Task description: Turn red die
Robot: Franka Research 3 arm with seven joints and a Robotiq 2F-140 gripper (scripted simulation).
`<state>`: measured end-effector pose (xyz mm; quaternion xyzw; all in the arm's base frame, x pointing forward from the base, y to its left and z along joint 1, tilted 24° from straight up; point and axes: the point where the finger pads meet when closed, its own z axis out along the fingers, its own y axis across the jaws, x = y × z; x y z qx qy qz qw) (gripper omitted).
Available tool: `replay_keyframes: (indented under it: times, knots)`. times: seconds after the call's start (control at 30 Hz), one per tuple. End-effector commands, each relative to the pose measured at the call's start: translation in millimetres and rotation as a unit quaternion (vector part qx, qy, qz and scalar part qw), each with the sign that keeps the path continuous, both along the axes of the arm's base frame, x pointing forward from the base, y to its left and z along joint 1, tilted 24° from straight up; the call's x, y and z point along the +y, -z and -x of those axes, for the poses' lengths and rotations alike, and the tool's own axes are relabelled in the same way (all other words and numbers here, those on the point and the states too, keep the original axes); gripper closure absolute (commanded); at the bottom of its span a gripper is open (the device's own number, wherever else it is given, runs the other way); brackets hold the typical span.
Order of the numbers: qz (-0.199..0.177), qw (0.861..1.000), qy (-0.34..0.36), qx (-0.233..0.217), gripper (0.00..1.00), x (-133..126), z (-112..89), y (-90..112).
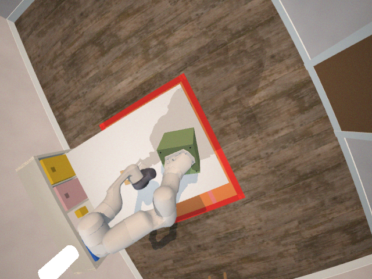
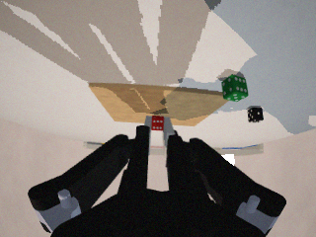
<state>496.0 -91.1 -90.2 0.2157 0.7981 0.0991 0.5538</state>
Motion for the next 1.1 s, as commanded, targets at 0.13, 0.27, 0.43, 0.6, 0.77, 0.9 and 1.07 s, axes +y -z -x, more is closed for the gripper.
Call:
replay_keyframes:
  times: [0.13, 0.27, 0.43, 0.6, 0.77, 0.9, 1.07]
  knots:
    - [0.002, 1.0, 0.001, -0.001, 0.93, -0.9, -0.9, -0.4]
    - [0.002, 1.0, 0.001, -0.001, 0.91, -0.9, -0.9, -0.4]
    - [0.002, 1.0, 0.001, -0.001, 0.89, -0.9, -0.9, -0.4]
    - [0.002, 1.0, 0.001, -0.001, 0.84, -0.9, -0.9, -0.4]
    - [0.002, 1.0, 0.001, -0.001, 0.81, -0.9, -0.9, -0.4]
    - [0.002, 1.0, 0.001, -0.001, 0.81, -0.9, -0.9, -0.4]
    - [0.002, 1.0, 0.001, -0.001, 0.81, -0.9, -0.9, -0.4]
